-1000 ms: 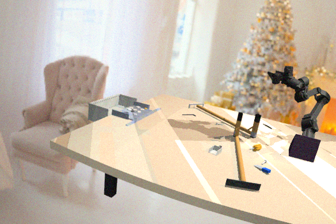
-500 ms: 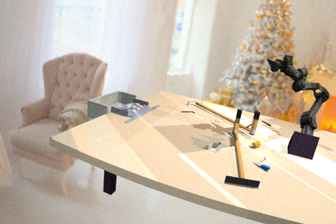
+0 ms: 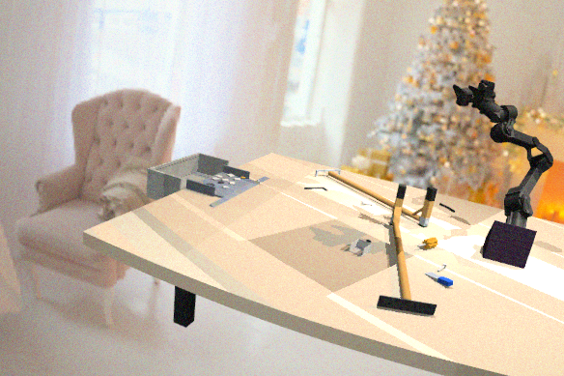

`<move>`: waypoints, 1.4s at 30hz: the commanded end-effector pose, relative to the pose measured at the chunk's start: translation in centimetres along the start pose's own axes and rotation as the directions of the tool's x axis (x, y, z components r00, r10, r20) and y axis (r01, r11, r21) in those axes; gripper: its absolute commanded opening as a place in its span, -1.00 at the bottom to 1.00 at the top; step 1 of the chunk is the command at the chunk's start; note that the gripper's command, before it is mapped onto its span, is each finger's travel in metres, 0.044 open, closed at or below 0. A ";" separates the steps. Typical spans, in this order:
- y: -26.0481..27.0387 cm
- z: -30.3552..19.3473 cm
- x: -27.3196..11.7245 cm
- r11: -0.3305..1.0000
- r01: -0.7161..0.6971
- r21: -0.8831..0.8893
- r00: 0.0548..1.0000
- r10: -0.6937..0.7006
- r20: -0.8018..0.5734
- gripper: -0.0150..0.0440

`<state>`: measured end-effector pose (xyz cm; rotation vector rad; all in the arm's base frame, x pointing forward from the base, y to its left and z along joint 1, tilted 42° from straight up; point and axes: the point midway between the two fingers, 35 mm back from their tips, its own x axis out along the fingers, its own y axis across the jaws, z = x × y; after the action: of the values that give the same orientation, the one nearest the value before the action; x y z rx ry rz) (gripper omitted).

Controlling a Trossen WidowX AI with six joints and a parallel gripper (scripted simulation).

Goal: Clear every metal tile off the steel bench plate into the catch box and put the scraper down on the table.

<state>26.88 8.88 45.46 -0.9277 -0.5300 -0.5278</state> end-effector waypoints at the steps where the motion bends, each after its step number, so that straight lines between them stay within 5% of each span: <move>1: -1.0 0.8 0.8 1.000 0.019 -0.007 1.000 -0.019 0.021 1.00; 42: -14.0 9.1 7.1 0.970 0.238 -0.056 0.951 -0.221 0.216 1.00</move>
<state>21.87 8.27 62.02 -0.9994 -0.8031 -0.6637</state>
